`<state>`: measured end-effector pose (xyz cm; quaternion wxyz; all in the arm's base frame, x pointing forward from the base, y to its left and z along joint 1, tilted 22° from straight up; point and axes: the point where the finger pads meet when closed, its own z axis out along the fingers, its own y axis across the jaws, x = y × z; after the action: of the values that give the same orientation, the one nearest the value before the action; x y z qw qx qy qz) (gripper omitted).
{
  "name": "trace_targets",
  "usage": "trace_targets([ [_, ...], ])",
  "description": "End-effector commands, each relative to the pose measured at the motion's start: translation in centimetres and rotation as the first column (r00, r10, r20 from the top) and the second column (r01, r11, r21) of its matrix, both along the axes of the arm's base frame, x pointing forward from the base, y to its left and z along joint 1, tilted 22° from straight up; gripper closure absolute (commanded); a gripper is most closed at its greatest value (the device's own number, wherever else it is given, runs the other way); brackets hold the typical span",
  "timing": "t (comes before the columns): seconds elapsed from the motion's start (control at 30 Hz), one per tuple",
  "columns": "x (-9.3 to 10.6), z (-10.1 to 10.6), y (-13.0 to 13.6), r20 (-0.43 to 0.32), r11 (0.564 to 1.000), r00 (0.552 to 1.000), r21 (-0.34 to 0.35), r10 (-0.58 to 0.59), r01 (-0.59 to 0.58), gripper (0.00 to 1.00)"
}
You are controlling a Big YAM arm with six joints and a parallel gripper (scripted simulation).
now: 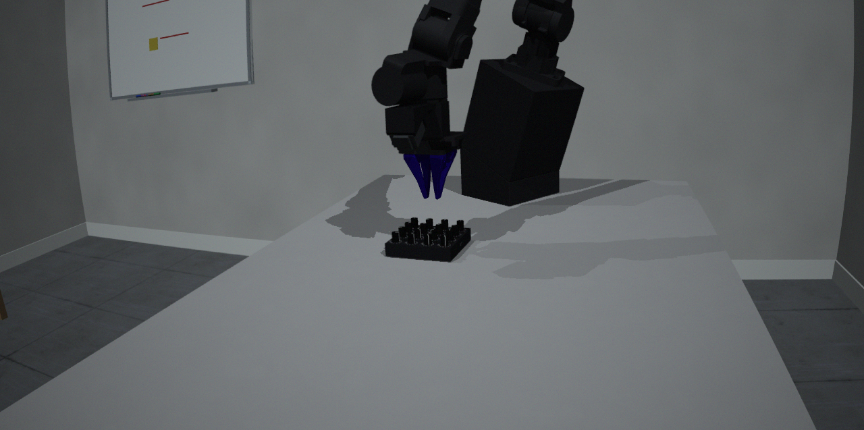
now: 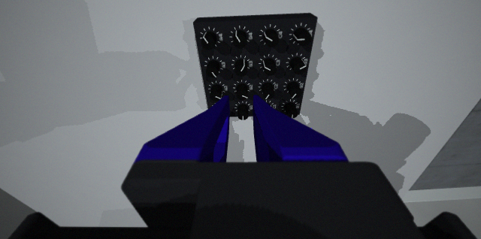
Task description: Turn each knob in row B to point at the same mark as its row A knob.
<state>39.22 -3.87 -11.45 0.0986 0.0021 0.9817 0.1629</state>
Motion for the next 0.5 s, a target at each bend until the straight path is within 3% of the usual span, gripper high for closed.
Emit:
trace_targets([
  [0.0,0.3,-0.3,0.1,-0.001,1.000,1.000,-0.001,-0.006,0.006,0.82],
  [0.47,1.4,-0.8,0.3,0.018,1.000,1.000,-0.007,-0.002,0.002,0.82],
])
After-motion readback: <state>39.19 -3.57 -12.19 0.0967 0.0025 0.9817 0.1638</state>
